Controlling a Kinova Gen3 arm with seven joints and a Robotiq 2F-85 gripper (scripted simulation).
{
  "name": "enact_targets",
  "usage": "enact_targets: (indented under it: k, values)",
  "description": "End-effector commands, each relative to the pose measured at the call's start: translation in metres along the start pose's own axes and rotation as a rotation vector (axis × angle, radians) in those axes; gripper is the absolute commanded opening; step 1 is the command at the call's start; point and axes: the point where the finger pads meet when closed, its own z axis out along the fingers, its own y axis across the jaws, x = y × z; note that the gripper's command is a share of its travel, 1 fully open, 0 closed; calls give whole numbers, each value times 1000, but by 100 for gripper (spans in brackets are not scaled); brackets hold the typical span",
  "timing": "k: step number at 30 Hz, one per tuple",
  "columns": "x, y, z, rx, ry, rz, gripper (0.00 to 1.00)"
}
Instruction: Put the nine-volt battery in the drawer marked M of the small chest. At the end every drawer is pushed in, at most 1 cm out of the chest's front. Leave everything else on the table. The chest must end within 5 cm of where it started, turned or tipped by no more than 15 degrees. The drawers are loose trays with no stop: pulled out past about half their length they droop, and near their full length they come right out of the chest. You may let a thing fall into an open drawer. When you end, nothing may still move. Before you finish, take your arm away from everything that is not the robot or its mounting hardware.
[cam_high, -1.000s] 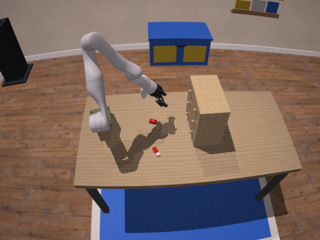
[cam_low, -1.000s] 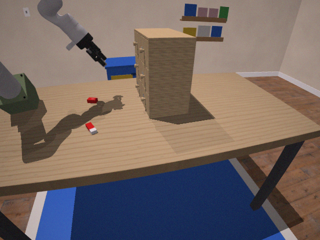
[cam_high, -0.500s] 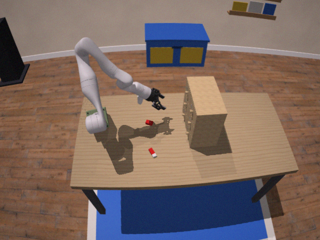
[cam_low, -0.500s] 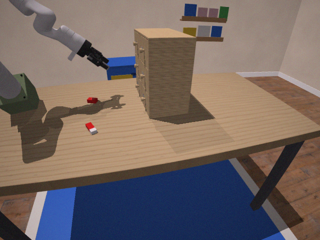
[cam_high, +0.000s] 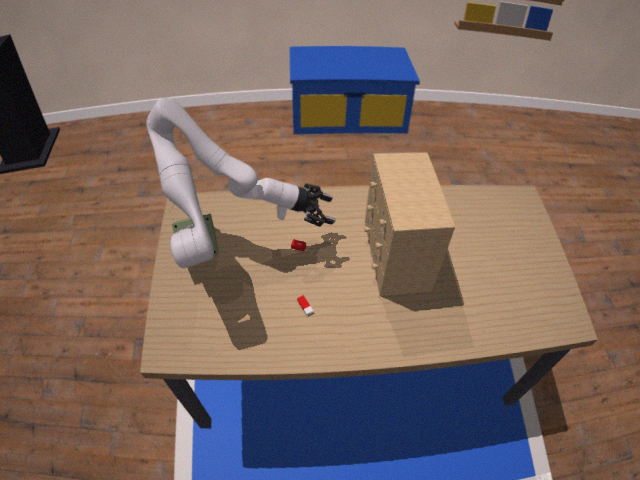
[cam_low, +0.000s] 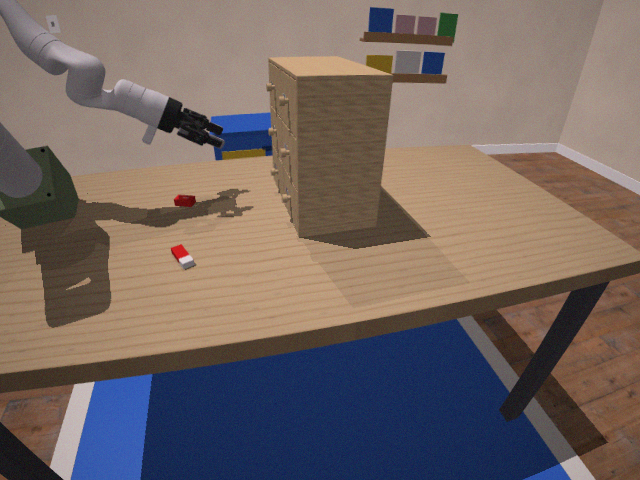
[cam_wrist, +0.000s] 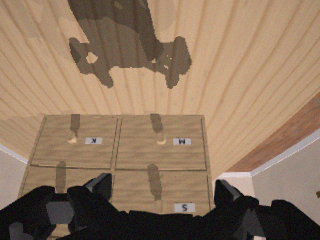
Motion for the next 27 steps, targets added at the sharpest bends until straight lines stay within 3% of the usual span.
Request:
enact_targets:
  k: [1, 7, 14, 27]
  values:
    - [4, -5, 6, 15, -57, -47, 100]
    - [7, -5, 13, 13, -125, -48, 100]
    - [8, -5, 16, 12, -158, -48, 100]
    - [9, -5, 18, 11, -176, -48, 100]
